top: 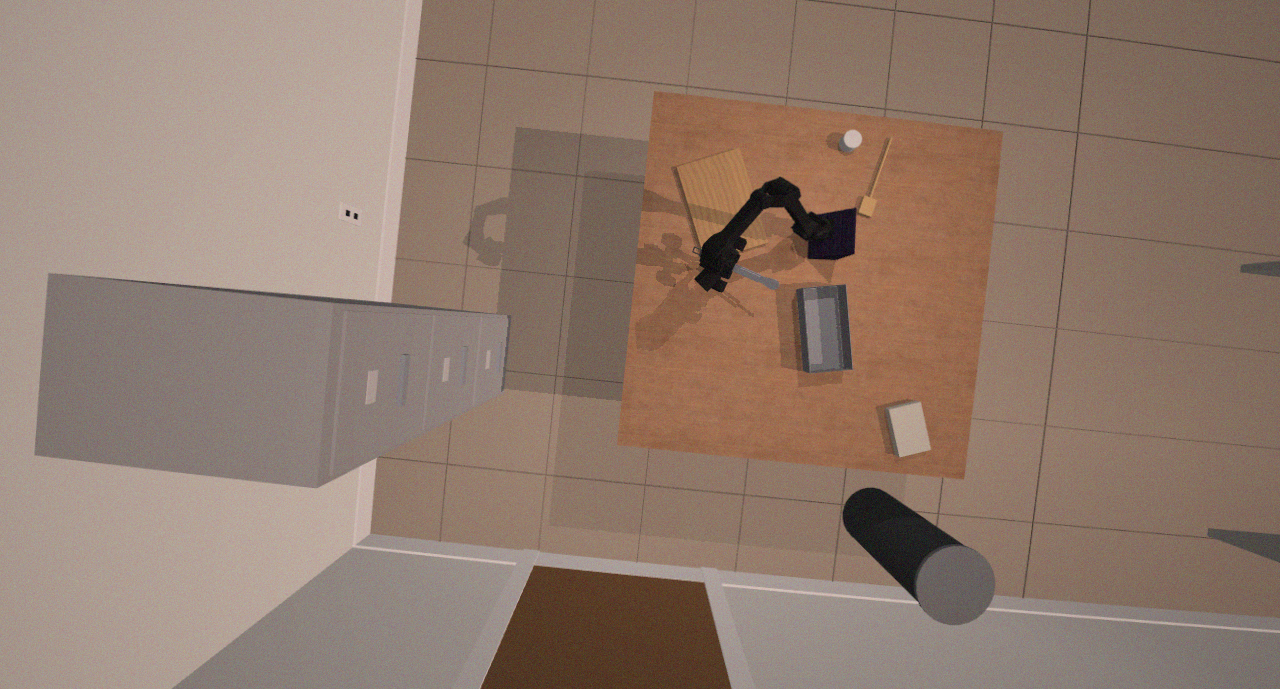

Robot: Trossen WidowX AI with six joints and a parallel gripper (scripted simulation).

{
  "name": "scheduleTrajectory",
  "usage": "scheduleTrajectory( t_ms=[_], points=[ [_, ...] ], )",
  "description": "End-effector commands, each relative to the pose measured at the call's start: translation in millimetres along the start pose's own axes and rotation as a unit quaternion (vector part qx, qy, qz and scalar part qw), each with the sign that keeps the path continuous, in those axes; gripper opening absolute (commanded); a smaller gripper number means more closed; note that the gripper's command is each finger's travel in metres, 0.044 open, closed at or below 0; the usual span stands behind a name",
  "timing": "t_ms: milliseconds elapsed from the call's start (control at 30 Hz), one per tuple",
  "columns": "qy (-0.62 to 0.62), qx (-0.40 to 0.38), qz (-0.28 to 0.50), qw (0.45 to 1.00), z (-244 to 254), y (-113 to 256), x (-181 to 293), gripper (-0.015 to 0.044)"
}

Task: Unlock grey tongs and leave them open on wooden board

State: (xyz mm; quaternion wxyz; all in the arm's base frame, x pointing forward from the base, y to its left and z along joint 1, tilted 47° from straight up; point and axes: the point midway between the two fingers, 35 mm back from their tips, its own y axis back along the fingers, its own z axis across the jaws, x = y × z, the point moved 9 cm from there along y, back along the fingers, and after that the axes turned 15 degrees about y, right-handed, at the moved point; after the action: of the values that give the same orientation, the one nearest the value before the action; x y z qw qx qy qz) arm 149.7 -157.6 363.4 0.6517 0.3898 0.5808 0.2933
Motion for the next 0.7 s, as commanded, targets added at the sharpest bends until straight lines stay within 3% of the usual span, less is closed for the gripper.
scheduleTrajectory(
  t_ms=[0, 667],
  points=[
    [-0.010, -0.009, 0.011, 1.000, -13.6, 0.5, -8.6, -0.0150],
    [-0.051, -0.026, 0.041, 0.998, -64.5, -5.7, -38.3, -0.0150]
  ],
)
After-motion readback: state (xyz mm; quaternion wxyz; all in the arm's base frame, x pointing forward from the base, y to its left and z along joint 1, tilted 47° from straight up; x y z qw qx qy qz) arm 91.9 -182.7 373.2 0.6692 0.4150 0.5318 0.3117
